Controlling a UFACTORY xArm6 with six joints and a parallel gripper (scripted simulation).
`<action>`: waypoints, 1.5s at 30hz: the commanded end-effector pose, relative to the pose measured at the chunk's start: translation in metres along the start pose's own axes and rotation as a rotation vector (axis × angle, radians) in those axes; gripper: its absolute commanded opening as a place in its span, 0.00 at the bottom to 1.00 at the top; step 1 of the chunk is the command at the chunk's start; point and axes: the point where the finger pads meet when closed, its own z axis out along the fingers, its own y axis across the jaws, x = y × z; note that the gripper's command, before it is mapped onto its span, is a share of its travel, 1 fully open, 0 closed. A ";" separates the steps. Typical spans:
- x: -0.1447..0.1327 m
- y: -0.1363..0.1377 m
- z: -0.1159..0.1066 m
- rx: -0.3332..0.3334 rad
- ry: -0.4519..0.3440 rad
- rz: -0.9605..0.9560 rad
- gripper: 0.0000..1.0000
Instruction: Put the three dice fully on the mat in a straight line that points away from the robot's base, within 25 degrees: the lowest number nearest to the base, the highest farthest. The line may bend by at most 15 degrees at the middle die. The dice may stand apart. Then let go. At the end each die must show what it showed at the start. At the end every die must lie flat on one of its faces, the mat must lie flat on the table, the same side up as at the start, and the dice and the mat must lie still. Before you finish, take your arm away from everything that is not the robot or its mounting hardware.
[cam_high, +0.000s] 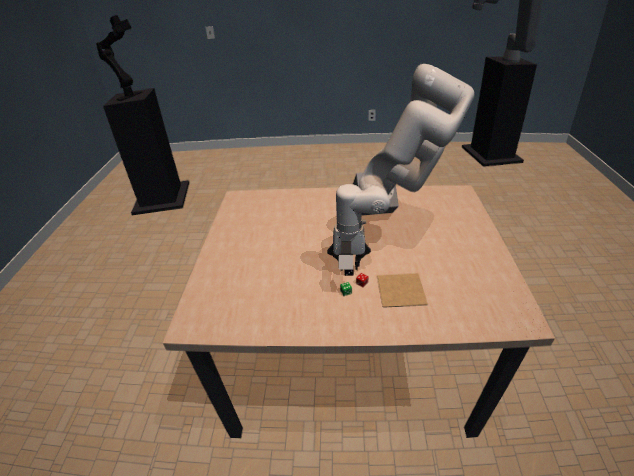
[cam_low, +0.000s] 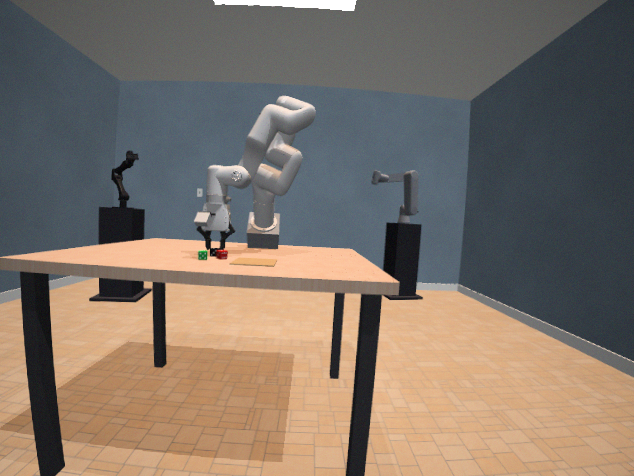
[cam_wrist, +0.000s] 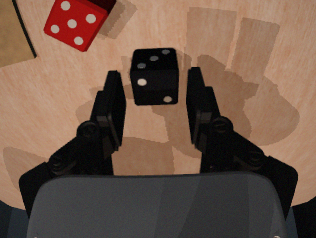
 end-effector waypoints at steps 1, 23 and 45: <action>0.001 0.001 0.009 0.000 0.005 -0.001 0.47; 0.001 0.001 0.021 -0.001 0.004 -0.001 0.47; 0.001 0.001 0.021 -0.001 0.004 -0.001 0.47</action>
